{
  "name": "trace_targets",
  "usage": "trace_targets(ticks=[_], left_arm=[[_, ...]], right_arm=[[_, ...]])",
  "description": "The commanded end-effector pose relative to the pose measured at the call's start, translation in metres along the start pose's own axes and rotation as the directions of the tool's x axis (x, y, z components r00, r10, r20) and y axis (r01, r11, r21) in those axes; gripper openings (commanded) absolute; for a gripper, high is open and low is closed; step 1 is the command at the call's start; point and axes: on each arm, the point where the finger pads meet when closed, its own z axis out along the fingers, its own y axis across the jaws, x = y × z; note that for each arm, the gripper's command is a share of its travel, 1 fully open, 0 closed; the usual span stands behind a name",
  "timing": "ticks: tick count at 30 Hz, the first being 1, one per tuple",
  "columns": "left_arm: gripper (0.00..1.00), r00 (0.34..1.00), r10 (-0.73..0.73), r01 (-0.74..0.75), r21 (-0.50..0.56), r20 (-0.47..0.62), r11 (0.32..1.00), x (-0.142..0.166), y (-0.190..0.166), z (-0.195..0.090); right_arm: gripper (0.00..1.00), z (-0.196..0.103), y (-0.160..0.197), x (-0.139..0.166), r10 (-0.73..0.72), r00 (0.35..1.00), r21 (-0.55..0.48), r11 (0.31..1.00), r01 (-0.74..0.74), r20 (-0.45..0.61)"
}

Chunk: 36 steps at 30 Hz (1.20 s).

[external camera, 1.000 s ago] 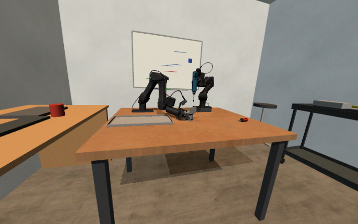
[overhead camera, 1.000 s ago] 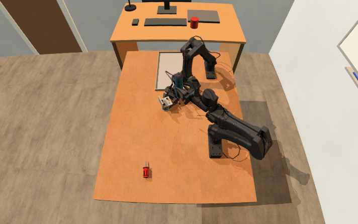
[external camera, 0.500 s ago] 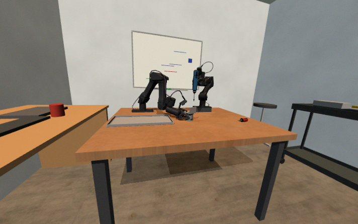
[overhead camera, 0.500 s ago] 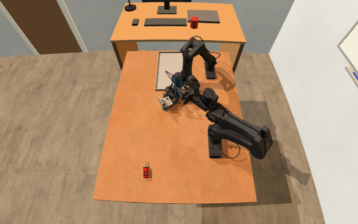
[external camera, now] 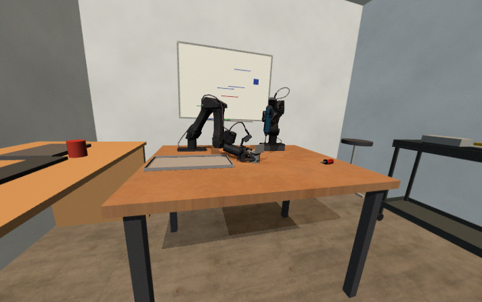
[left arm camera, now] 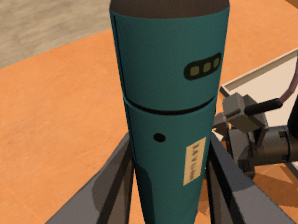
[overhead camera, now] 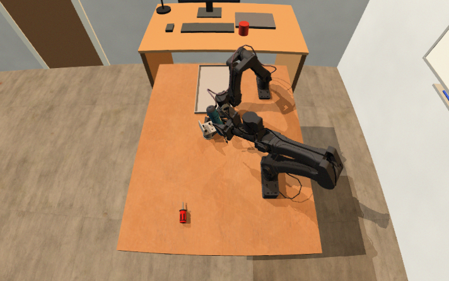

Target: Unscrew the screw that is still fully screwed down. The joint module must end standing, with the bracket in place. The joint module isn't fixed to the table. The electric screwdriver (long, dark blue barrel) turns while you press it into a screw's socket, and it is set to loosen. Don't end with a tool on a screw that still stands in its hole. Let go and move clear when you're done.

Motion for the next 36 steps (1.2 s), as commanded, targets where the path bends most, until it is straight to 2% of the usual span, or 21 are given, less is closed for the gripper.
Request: trace_targets(ticks=[1, 10, 15, 27, 32, 36], left_arm=[[0.42, 0.991, -0.047, 0.050, -0.019, 0.128, 0.999, -0.056, 0.006, -0.001], [0.42, 0.989, -0.143, 0.145, -0.126, 0.029, 0.981, -0.043, 0.040, 0.011], [0.42, 0.989, -0.142, 0.145, -0.125, 0.029, 0.982, -0.043, 0.039, 0.011], [0.42, 0.951, -0.302, 0.271, -0.296, -0.062, 0.916, -0.023, 0.089, 0.015], [0.42, 0.952, -0.299, 0.270, -0.290, -0.061, 0.918, -0.024, 0.087, 0.015], [0.42, 0.930, -0.360, 0.311, -0.363, -0.076, 0.879, -0.015, 0.106, 0.013]], right_arm=[[0.59, -0.002, 0.006, 0.016, 0.020, 0.999, -0.016, 1.000, -0.021, -0.044], [0.59, -0.002, 0.006, 0.016, 0.020, 0.999, -0.016, 1.000, -0.021, -0.044], [0.59, -0.002, 0.006, 0.016, 0.020, 0.999, -0.016, 1.000, -0.021, -0.044], [0.59, -0.002, 0.006, 0.016, 0.020, 0.999, -0.016, 1.000, -0.021, -0.044], [0.59, -0.002, 0.006, 0.016, 0.020, 0.999, -0.016, 1.000, -0.021, -0.044], [0.59, -0.002, 0.006, 0.016, 0.020, 0.999, -0.016, 1.000, -0.021, -0.044]])
